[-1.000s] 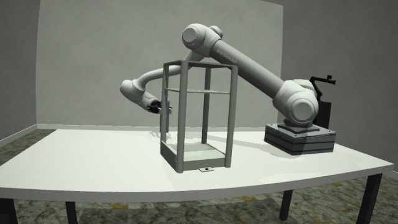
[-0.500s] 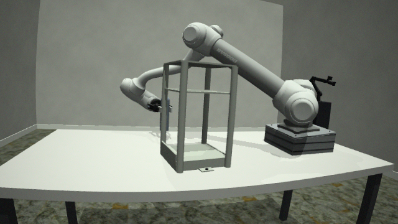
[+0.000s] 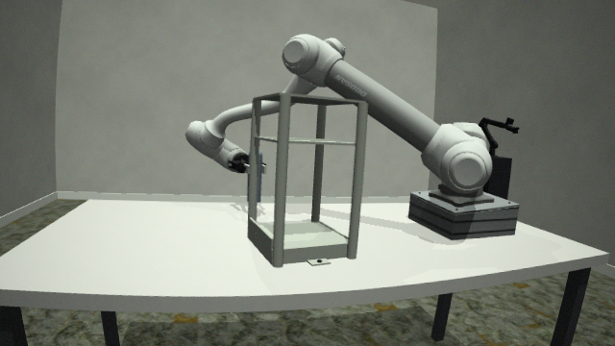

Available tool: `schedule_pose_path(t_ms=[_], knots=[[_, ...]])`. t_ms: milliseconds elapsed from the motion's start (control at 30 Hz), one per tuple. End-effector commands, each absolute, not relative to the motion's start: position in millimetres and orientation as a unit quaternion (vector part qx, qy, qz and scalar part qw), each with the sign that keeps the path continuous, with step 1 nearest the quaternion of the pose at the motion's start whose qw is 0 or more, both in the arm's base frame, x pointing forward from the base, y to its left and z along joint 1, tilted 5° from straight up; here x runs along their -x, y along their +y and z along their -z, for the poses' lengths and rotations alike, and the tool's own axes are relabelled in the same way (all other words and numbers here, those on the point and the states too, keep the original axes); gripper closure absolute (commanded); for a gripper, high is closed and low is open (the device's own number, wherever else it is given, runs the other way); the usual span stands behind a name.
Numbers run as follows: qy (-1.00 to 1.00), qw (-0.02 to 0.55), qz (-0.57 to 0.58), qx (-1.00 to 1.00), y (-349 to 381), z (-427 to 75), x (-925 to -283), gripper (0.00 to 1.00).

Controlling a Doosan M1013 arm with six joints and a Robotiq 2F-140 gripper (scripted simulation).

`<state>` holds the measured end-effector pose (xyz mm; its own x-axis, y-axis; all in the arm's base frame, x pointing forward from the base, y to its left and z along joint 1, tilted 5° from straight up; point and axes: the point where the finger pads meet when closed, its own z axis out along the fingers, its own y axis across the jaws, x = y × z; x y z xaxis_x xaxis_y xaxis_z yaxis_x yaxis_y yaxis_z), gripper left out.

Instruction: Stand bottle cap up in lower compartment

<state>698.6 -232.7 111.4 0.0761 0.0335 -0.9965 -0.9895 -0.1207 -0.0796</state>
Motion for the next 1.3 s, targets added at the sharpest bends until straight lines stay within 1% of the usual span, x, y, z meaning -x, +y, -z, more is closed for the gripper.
schedule_pose_path(t_ms=[0, 633, 1267], knots=[[0.441, 0.495, -0.517, 0.542, -229.8, -111.7, -698.2, 1.0], [0.441, 0.495, -0.517, 0.542, -203.4, -112.3, -695.0, 1.0], [0.441, 0.495, -0.517, 0.542, -153.6, -113.5, -688.8, 1.0]])
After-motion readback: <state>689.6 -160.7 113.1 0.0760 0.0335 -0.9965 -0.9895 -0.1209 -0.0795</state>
